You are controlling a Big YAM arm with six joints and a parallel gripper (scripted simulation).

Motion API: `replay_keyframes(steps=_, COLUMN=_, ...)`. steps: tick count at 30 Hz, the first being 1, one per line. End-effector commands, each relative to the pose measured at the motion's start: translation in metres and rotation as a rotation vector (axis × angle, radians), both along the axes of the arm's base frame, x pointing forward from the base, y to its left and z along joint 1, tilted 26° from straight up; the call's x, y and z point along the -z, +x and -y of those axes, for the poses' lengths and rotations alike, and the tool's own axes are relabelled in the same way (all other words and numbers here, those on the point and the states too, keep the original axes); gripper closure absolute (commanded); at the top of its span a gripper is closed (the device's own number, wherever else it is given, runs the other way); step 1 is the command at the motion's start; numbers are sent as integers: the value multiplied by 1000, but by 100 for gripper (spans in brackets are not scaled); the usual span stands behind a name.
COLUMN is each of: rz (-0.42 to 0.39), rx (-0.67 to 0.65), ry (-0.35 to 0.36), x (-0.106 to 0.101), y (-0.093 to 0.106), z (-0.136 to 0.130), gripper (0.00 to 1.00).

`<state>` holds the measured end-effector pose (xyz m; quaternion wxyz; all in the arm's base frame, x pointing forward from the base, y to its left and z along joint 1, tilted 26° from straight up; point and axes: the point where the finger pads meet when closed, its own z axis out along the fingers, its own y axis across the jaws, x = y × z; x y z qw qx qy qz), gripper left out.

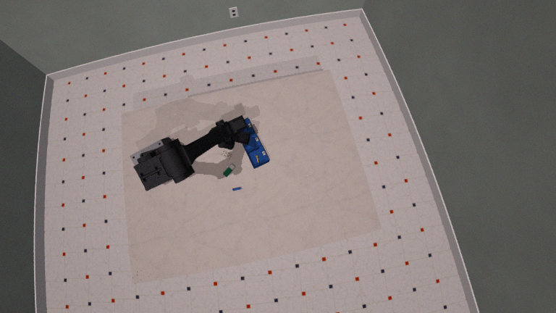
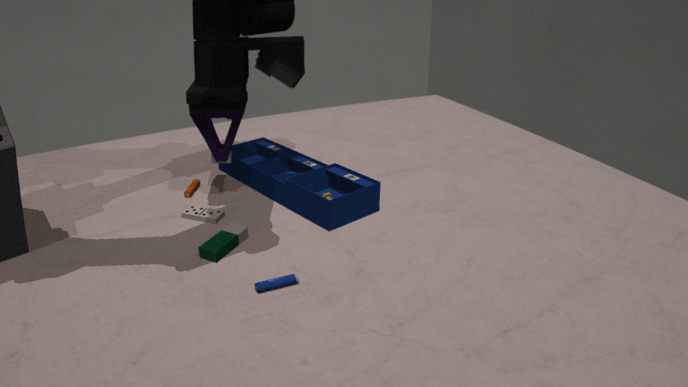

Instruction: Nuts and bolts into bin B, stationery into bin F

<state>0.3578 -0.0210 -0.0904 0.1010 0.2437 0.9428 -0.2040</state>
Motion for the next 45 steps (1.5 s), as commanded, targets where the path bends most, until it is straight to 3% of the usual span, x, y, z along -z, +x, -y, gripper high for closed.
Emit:
replay_keyframes(steps=1, rz=21, rx=-3, ry=2, x=-6, y=11, z=-3, gripper=91)
replay_keyframes(steps=21, rz=34, rx=2, ry=3, x=-11, y=20, z=-5, gripper=91)
replay_keyframes(steps=22, rz=21, rx=-3, ry=2, x=-8, y=13, z=-4, gripper=91)
replay_keyframes(steps=35, rz=35, rx=2, ry=3, x=-11, y=21, z=-6, gripper=91)
replay_keyframes(steps=36, rz=21, rx=-3, ry=2, x=-8, y=13, z=-4, gripper=91)
replay_keyframes(steps=40, rz=32, rx=1, ry=3, x=-12, y=21, z=-6, gripper=91)
replay_keyframes(steps=45, rz=21, rx=-3, ry=2, x=-8, y=14, z=-4, gripper=91)
